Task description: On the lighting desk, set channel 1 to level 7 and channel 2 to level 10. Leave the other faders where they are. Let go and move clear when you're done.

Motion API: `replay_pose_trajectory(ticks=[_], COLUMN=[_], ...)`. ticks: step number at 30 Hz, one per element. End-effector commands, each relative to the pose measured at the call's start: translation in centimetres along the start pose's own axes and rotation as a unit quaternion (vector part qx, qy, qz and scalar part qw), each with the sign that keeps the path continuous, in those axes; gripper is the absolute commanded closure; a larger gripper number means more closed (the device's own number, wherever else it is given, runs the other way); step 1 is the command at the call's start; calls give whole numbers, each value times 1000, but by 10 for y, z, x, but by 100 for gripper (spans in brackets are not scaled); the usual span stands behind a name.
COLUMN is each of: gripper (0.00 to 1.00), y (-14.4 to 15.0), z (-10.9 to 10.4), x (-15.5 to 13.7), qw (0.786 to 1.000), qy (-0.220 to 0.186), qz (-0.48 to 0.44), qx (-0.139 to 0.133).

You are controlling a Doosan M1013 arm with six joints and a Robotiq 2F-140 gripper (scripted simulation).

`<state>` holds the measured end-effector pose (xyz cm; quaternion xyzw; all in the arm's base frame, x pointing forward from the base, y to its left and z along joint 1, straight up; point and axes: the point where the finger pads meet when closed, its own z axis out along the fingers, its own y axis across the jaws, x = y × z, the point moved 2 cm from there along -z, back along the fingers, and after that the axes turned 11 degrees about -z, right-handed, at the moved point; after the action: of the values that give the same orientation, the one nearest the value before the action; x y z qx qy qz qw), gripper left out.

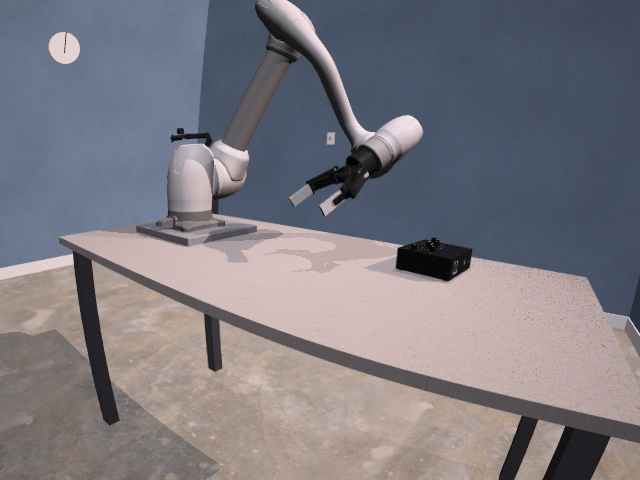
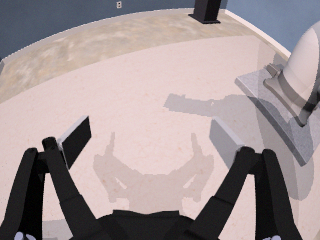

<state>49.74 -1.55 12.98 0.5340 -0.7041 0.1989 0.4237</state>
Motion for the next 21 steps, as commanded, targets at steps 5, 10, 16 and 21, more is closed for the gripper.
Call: replay_pose_trajectory(ticks=[5, 10, 16, 21], gripper=[0, 0, 0, 0], y=[-75, -109, -166, -189], z=[-75, -113, -177, -204], x=[-46, -53, -53, -48], qw=[967, 920, 845, 791], qy=[-169, -261, -354, -404], qz=[184, 284, 383, 436], qx=[-41, -72, -115, -141])
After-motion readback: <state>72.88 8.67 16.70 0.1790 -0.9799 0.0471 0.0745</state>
